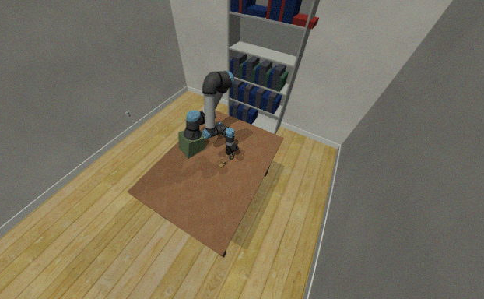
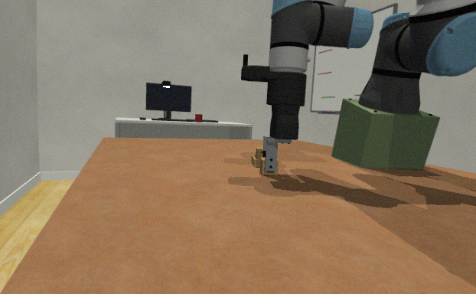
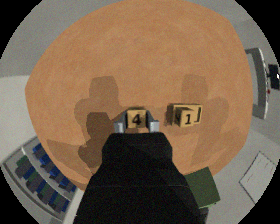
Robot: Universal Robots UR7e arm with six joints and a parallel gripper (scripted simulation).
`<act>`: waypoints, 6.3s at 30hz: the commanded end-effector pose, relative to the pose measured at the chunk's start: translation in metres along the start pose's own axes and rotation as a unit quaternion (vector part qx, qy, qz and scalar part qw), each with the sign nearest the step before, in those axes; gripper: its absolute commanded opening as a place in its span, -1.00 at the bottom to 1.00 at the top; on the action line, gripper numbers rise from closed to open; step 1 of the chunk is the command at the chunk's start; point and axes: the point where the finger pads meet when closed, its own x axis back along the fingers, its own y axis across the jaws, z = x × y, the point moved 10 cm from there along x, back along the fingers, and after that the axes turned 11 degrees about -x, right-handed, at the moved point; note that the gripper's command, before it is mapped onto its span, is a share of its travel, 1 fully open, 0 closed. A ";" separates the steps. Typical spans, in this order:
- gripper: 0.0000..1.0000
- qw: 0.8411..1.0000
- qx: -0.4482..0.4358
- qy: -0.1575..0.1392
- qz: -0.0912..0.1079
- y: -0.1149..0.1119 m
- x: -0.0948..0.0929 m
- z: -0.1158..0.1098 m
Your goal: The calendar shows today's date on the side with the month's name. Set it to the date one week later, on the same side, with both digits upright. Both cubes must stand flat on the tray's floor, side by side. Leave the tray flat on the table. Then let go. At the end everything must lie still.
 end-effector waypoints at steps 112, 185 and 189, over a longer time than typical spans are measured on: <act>0.80 1.000 0.000 0.001 0.000 0.000 0.020 0.000; 1.00 0.999 0.053 0.001 0.000 0.004 0.090 0.004; 1.00 0.996 0.092 0.001 -0.001 0.008 0.090 0.006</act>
